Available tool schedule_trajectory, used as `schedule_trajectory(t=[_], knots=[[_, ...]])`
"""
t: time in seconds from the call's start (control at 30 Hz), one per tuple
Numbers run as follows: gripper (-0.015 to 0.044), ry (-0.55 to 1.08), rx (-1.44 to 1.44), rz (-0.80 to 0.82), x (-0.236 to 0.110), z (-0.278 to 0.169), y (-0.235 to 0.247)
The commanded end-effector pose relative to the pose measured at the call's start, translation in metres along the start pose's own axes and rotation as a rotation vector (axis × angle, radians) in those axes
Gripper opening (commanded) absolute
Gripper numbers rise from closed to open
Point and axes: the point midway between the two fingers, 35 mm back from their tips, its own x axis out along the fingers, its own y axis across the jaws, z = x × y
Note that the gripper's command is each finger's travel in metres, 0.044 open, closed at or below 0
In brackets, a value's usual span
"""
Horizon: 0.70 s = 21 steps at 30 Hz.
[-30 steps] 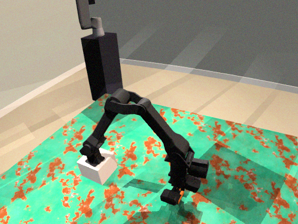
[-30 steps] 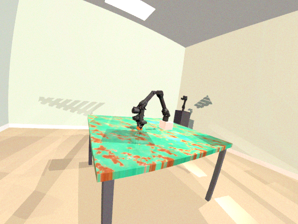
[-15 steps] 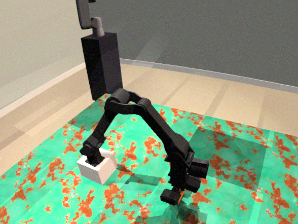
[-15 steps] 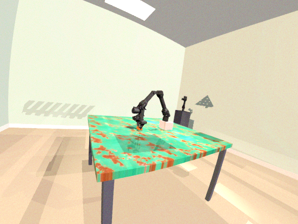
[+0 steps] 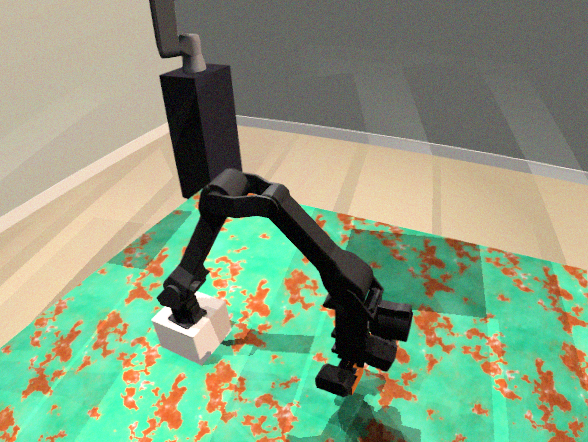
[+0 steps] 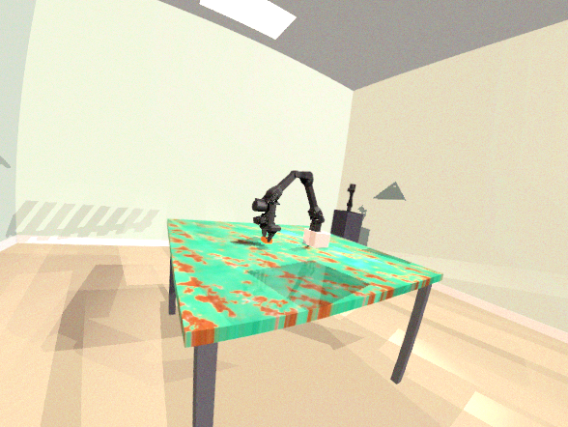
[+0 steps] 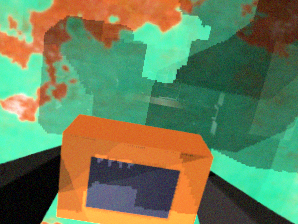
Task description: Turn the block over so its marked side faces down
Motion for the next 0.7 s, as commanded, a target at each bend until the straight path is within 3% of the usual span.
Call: schedule_trajectory(t=[0.0,0.67], knots=[[0.0,-0.044,-0.004,-0.005,0.001,0.001,0.0],[0.0,-0.361,-0.008,-0.008,0.012,0.001,0.0]])
